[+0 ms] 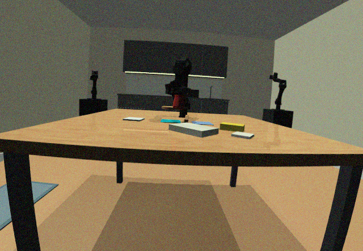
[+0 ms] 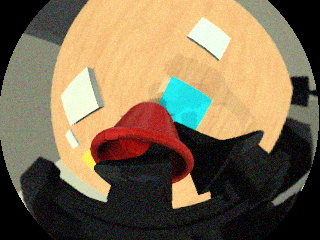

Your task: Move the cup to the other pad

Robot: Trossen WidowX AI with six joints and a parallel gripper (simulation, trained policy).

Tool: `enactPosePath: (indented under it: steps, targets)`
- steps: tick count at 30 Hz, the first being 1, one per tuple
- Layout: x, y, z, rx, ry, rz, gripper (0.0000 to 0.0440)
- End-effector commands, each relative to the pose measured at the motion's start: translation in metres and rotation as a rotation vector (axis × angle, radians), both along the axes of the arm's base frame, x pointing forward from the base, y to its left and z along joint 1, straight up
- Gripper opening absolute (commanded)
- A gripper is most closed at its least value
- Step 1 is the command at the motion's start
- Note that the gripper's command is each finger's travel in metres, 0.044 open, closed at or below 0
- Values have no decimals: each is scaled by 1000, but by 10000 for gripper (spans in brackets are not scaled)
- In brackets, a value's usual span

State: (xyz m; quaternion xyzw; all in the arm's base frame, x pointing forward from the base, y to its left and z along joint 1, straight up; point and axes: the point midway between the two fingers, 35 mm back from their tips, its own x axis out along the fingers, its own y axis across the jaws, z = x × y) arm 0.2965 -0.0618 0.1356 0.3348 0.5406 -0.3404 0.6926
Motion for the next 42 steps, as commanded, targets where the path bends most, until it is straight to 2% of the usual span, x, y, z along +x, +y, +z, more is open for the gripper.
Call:
enactPosePath:
  steps: [1,23,28,32,33,42]
  targets:
    - [-3,-8,-4,-9,-11,-14,0]
    - [-33,-28,-59,-10,25,-90,11]
    - [-37,-32,-68,-13,15,-107,56]
    - [-34,-37,-64,-16,-29,-122,146]
    - [-33,-38,-63,-16,-41,-126,155]
    - [-37,-37,-52,-7,-101,-122,183]
